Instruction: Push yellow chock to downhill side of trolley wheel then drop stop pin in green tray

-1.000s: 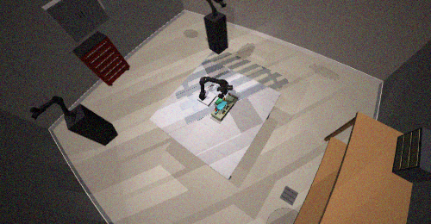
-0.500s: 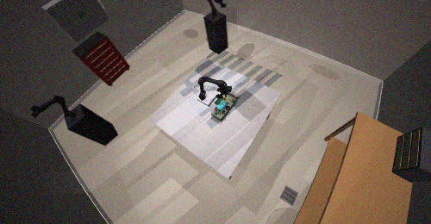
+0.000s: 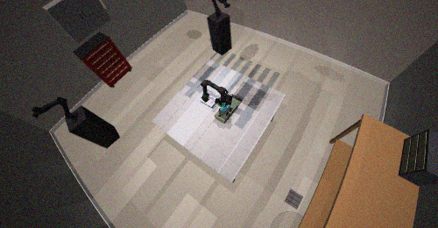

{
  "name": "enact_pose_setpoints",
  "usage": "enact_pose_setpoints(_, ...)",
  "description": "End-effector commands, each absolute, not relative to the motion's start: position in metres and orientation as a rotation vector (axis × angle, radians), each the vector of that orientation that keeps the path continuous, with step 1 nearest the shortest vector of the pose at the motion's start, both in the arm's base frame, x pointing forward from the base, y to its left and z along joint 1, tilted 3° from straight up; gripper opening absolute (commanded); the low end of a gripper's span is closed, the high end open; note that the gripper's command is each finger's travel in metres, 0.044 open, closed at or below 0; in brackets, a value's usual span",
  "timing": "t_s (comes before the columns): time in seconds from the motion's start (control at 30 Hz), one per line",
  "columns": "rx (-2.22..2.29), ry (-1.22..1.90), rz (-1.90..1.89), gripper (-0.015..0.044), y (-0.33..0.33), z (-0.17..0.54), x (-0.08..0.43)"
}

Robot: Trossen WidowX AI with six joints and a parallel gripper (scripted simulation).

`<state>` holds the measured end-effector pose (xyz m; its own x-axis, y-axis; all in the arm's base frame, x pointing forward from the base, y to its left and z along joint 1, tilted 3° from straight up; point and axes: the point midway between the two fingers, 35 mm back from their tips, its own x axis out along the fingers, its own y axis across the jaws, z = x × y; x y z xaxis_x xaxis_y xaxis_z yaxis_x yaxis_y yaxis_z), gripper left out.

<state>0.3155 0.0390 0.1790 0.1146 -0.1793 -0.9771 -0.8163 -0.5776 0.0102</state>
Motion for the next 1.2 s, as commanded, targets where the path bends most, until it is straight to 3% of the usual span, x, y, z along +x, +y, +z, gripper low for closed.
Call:
enact_pose_setpoints(0.0,-1.667,1.166,1.3,0.019,0.004,0.183,0.32)
enact_pose_setpoints(0.13,-1.557,1.277,1.179,0.019,-0.017,0.185,0.32)
enact_pose_setpoints(1.17,-1.558,1.278,1.179,0.019,-0.025,0.157,0.322)
